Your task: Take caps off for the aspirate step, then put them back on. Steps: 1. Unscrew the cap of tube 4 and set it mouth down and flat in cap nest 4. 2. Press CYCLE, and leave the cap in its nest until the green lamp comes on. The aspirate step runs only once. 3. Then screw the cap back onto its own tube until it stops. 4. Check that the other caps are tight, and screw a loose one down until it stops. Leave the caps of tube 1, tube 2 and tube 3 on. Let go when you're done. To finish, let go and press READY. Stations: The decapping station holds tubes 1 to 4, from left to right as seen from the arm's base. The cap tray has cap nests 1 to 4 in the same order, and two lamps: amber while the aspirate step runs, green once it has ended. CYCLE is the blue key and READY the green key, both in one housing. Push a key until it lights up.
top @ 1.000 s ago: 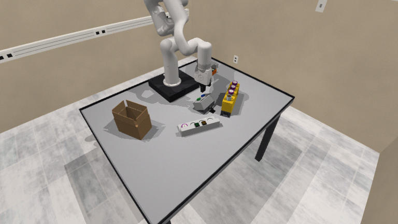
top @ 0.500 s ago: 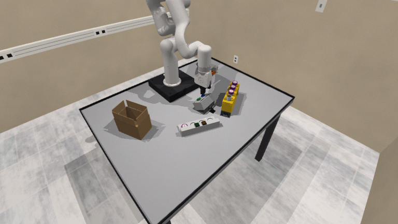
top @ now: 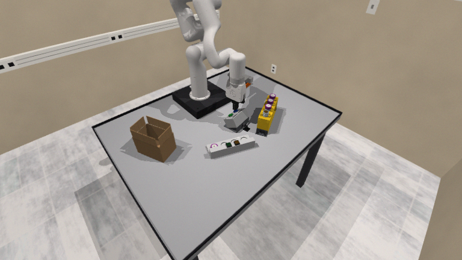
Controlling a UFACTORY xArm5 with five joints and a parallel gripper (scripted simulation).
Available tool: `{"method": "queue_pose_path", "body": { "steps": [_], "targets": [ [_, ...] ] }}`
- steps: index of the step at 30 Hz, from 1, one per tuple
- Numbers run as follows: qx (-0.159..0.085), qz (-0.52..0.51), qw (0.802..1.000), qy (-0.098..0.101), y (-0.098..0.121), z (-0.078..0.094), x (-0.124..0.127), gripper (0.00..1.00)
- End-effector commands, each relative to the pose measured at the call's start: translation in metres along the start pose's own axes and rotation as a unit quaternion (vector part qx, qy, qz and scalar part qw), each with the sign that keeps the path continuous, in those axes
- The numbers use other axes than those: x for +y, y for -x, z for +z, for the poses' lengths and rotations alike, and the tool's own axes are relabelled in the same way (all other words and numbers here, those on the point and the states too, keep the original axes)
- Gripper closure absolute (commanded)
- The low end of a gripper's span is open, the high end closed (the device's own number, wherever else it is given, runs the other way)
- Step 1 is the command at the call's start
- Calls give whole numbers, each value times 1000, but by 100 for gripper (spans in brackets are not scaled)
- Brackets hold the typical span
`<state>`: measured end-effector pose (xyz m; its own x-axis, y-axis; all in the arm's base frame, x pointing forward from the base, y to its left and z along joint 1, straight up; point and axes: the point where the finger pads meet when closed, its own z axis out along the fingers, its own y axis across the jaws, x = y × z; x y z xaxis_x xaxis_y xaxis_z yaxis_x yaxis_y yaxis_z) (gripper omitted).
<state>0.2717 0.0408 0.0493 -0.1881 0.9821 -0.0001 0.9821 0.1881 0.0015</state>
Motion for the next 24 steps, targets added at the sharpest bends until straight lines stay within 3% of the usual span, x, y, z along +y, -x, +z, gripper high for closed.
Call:
{"method": "queue_pose_path", "body": {
  "steps": [1, 24],
  "targets": [
    [2, 0, 1000, 2, 0, 0, 1, 100],
    [2, 0, 1000, 2, 0, 7, 1, 100]
  ]
}}
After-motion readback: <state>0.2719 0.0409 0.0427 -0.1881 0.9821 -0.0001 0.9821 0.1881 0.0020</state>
